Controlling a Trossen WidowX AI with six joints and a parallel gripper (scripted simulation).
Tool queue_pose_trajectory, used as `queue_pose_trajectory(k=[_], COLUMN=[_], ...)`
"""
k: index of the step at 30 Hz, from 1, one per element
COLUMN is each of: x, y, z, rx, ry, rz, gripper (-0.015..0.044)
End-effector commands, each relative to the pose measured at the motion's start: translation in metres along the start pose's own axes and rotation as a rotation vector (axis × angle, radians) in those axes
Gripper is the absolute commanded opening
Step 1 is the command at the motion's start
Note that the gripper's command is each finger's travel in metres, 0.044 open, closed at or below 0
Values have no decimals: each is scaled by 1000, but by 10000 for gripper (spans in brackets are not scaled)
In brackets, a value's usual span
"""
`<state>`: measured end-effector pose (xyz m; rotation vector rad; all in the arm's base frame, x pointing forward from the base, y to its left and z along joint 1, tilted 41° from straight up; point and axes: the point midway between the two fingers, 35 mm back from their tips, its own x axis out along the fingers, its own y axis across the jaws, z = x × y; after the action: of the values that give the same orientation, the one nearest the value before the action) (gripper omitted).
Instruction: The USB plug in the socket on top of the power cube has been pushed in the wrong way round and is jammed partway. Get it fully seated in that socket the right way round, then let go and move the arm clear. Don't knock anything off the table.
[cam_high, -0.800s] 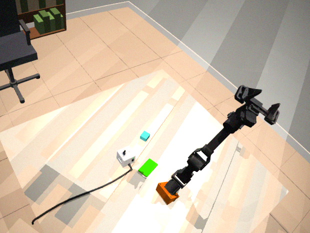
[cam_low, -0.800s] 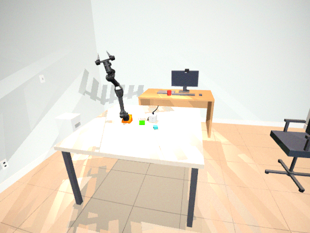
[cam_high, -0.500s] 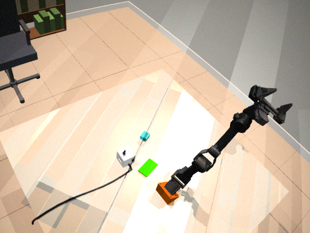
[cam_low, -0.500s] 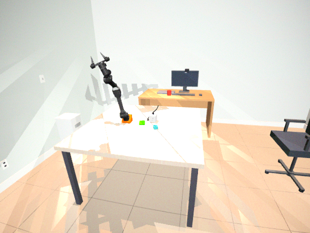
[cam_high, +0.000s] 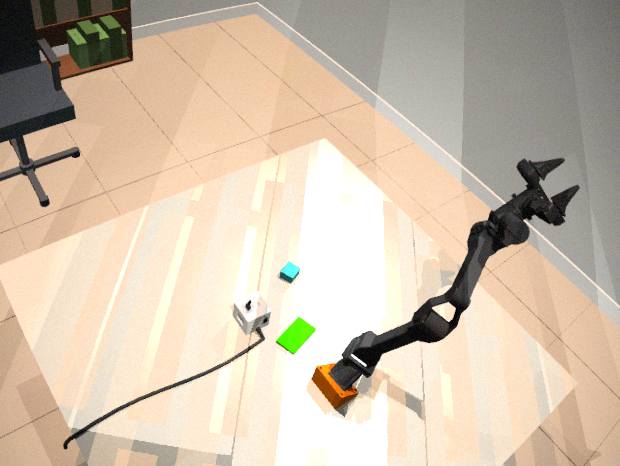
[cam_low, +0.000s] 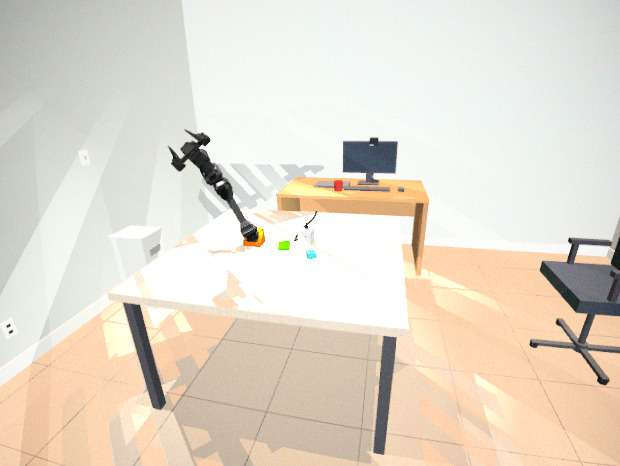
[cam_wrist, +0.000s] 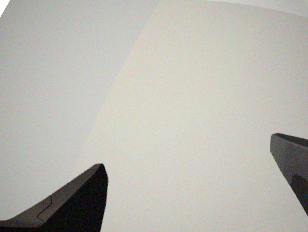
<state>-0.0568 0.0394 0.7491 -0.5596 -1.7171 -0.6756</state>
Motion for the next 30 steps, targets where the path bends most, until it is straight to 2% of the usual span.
queue_pose_trajectory(k=[1,6,11,15,21,26,30], x=[-11,-35,-67,-107,-175,-238,-292], y=[-19,-29,-23,-11,27,64,99], z=[-74,-151,-210,-272,-337,-375,-391], rx=[55,85,113,106,133,154,147], ry=[196,415,558,768,1052,1250,1399], rz=[-44,-101,-67,-62,7,50,167], gripper=[440,440,440,440,440,440,440])
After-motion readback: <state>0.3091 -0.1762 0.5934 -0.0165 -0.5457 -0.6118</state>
